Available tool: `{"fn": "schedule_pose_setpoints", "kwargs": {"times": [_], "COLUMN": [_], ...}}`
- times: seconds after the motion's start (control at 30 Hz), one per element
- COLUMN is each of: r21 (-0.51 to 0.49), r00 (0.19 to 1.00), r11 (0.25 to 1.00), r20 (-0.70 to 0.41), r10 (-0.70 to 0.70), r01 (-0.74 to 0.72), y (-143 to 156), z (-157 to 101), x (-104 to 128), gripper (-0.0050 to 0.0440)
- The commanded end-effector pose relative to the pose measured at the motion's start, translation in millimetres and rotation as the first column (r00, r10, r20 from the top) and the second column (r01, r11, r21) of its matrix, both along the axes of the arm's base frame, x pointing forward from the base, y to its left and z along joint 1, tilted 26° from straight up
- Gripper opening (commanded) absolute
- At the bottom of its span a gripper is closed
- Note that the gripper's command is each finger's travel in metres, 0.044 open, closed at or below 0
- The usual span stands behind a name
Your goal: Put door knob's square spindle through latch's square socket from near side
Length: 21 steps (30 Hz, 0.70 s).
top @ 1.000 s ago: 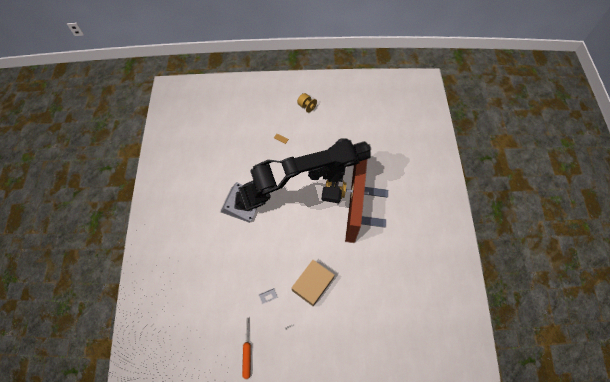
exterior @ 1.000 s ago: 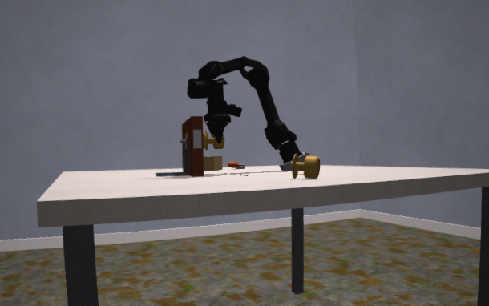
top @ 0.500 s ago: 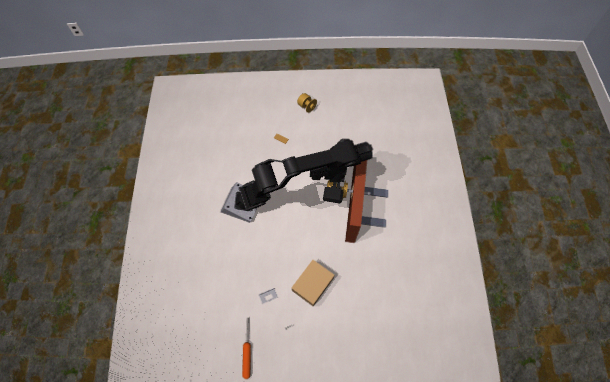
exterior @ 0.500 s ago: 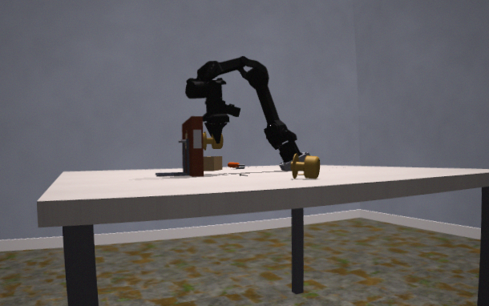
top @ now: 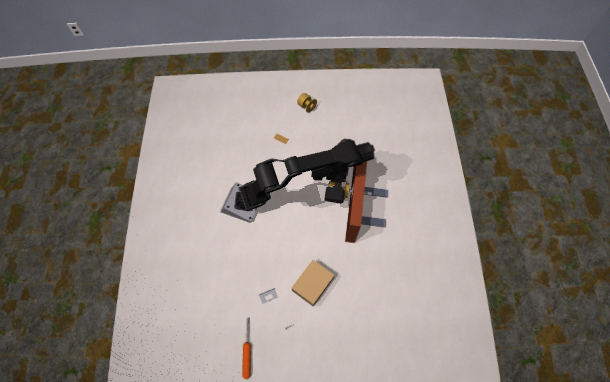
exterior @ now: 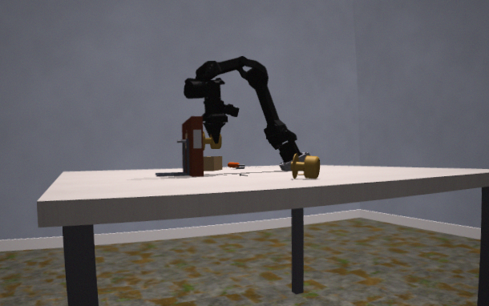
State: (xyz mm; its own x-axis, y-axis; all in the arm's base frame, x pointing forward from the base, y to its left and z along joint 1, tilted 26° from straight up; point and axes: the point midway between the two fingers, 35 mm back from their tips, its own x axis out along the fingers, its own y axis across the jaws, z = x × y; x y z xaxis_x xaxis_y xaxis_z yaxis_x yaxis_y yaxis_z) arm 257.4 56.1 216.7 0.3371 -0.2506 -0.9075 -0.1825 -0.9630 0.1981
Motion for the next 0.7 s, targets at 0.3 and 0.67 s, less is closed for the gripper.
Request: {"fn": "schedule_pose_setpoints", "kwargs": {"times": [0.3, 0.67], "r21": [0.004, 0.004], "r00": [1.0, 1.0], "r11": [1.0, 1.0], "r20": [0.012, 0.012], "r10": [0.006, 0.006], "r01": [-0.006, -0.006], "y": [0.6, 0.3], "z": [6.4, 7.9], "x": [6.3, 9.3], "gripper": [0.0, 0.0]}}
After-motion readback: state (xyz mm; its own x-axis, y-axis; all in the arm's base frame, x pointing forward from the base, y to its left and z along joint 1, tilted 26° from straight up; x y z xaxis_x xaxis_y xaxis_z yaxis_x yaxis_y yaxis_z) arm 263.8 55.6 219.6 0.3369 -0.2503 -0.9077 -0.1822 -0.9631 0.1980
